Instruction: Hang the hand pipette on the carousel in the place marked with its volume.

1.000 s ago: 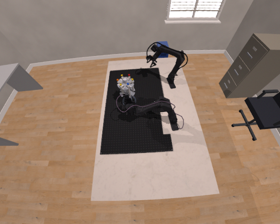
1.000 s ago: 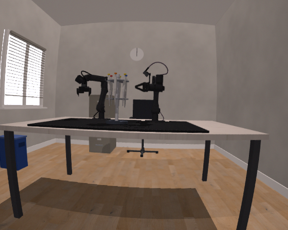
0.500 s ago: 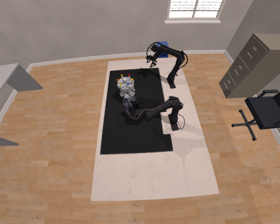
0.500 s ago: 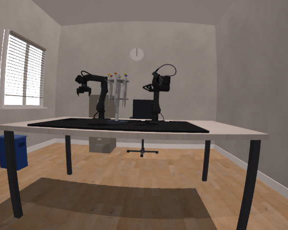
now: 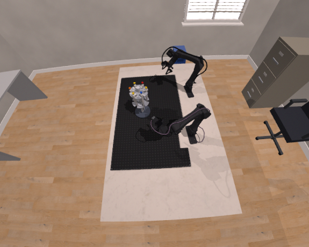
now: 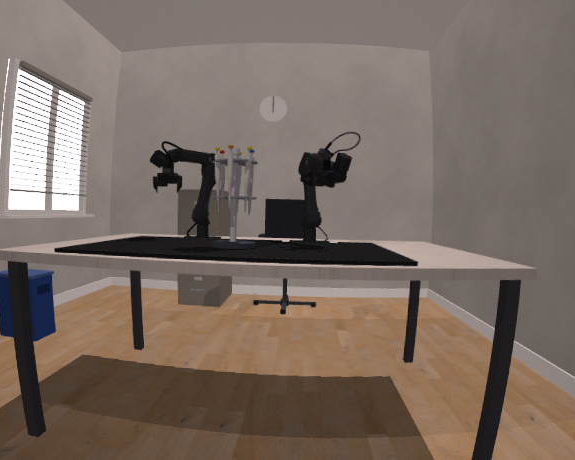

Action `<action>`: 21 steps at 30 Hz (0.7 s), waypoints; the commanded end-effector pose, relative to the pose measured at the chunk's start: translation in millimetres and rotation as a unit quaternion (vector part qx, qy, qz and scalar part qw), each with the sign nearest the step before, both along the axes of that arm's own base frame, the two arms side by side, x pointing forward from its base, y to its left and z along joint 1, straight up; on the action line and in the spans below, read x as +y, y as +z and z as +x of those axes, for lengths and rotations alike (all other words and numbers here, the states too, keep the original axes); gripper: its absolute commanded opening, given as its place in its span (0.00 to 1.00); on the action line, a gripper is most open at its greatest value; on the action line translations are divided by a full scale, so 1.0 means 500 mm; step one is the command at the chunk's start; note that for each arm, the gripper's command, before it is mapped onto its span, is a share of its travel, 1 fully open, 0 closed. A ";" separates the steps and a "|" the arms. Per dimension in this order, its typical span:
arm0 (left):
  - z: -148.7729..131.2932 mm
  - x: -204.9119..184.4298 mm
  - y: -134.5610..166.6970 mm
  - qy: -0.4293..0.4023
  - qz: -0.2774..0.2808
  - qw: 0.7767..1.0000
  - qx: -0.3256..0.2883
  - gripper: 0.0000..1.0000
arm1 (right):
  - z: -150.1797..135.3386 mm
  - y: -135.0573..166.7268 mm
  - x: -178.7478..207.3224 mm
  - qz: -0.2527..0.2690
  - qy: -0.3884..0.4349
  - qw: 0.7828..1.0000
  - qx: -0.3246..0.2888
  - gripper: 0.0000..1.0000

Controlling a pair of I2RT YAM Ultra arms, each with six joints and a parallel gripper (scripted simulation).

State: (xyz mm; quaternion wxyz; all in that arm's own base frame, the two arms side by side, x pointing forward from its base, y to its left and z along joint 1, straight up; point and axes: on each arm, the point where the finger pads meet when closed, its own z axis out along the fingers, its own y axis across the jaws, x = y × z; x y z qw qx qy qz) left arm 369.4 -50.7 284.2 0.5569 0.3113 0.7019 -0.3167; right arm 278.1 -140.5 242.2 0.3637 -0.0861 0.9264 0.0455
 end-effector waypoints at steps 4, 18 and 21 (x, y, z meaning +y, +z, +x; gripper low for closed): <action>-0.033 0.058 -0.029 0.041 0.111 0.989 0.089 1.00 | 0.008 0.022 -0.007 -0.011 0.002 1.000 -0.023 1.00; -0.118 0.251 -0.062 0.211 0.228 0.929 0.201 1.00 | 0.008 0.022 -0.007 -0.011 0.002 1.000 -0.023 1.00; -0.118 0.251 -0.062 0.211 0.228 0.929 0.201 1.00 | 0.008 0.022 -0.007 -0.011 0.002 1.000 -0.023 1.00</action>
